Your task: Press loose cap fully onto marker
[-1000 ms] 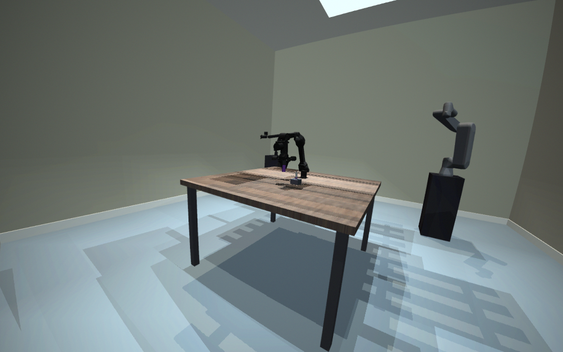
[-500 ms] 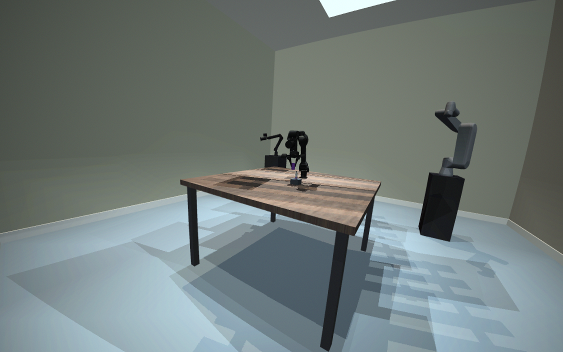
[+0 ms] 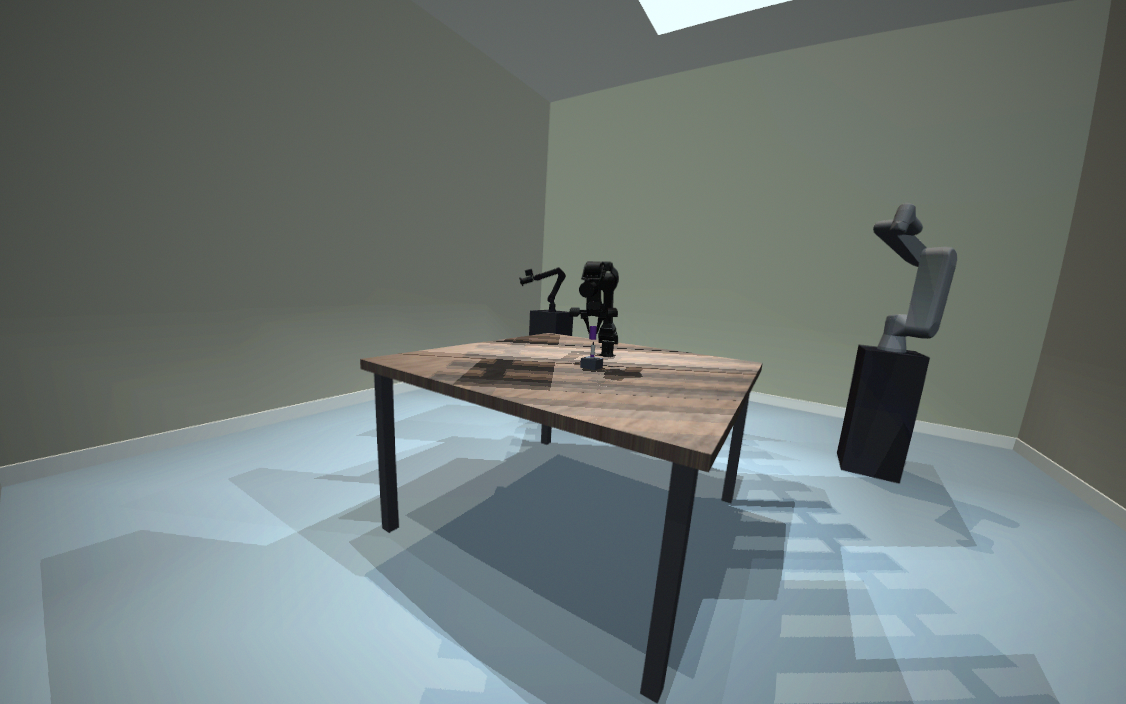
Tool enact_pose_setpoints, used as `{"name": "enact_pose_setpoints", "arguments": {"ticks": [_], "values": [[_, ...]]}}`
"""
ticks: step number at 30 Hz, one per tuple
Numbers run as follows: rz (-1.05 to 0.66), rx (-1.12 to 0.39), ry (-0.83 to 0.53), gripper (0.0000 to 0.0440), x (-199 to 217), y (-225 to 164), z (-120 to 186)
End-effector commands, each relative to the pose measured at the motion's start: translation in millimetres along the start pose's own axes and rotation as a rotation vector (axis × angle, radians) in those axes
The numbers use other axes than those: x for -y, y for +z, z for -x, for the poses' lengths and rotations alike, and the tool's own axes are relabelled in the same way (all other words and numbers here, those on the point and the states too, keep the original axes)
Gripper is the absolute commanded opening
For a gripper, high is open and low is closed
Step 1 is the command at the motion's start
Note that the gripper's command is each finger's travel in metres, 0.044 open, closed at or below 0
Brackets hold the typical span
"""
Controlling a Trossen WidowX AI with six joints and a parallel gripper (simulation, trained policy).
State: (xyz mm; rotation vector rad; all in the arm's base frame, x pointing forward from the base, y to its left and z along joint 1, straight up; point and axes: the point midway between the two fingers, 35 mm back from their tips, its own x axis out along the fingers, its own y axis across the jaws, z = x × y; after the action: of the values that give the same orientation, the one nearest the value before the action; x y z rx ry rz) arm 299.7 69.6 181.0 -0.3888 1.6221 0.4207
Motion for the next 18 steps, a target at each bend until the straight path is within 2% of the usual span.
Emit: {"name": "enact_pose_setpoints", "arguments": {"ticks": [1,18], "values": [[0.006,-0.016,0.003,0.0,-2,-3,-4],[0.052,-0.066,0.034,0.0,-3,-6,-40]]}}
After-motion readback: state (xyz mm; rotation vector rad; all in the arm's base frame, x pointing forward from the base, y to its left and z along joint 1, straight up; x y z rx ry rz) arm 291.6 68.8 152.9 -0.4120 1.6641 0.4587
